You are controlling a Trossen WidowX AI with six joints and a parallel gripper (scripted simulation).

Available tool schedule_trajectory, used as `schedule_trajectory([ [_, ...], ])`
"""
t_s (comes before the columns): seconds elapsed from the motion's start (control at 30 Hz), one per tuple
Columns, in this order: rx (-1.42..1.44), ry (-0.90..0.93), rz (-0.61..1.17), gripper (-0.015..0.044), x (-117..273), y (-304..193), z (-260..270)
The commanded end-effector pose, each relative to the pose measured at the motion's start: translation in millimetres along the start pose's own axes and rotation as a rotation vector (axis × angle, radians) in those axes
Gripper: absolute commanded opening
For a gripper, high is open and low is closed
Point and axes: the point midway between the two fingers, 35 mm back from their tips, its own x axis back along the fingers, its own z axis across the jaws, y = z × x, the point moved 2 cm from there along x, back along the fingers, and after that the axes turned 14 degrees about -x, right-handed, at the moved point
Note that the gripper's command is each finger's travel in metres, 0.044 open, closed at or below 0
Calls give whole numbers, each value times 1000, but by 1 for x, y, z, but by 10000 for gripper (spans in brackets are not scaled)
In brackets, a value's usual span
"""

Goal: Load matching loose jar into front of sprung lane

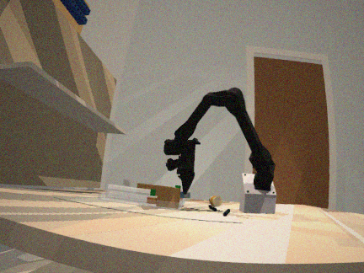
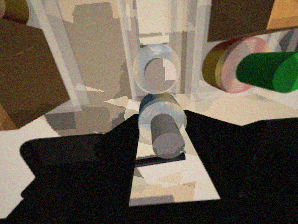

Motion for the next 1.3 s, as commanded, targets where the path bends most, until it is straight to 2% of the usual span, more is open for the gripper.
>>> schedule_trajectory([
  [0.0, 15, 6, -22, 0, 2, 9, 4],
  [1.27, 16, 6, -23, 0, 4, 21, 8],
])
